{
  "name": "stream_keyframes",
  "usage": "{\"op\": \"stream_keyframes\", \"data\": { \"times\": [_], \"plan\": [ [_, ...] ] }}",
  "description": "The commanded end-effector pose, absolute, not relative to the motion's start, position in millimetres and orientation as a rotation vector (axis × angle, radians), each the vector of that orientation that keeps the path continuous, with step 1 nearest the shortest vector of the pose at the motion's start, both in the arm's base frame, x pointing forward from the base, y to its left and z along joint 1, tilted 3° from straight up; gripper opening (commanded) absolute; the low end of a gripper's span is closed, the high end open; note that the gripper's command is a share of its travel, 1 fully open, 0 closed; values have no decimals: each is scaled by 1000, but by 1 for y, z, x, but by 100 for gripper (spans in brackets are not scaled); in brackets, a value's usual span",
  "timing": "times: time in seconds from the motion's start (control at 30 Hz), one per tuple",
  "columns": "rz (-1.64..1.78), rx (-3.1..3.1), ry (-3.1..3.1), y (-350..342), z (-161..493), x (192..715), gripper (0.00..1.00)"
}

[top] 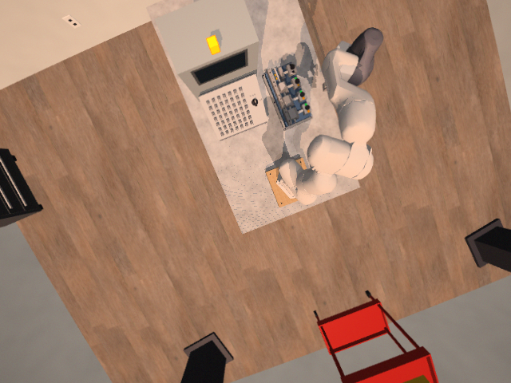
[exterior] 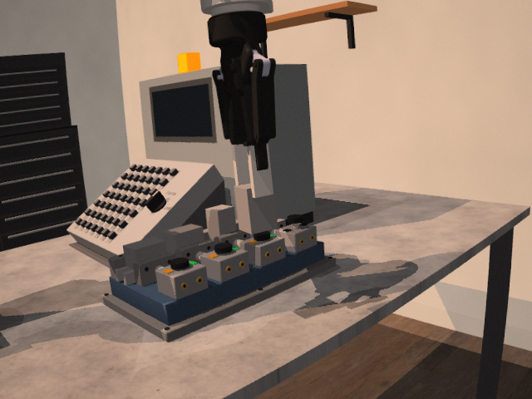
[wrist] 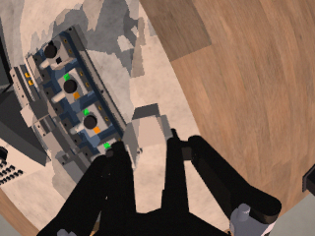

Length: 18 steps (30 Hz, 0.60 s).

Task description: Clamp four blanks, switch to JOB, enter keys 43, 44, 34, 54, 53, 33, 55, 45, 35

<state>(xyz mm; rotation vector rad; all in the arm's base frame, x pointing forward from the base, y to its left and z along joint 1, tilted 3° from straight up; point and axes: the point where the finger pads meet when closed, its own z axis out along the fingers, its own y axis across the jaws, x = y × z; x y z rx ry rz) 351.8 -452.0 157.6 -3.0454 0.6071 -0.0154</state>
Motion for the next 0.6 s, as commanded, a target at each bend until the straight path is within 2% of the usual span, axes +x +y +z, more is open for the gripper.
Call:
{"op": "stream_keyframes", "data": {
  "times": [0.0,0.37,0.57],
  "plan": [
    [11,-3031,561,-446,168,347,0],
    [10,-3032,559,-445,172,349,0],
    [4,-3039,520,-434,175,376,0]
  ]
}}
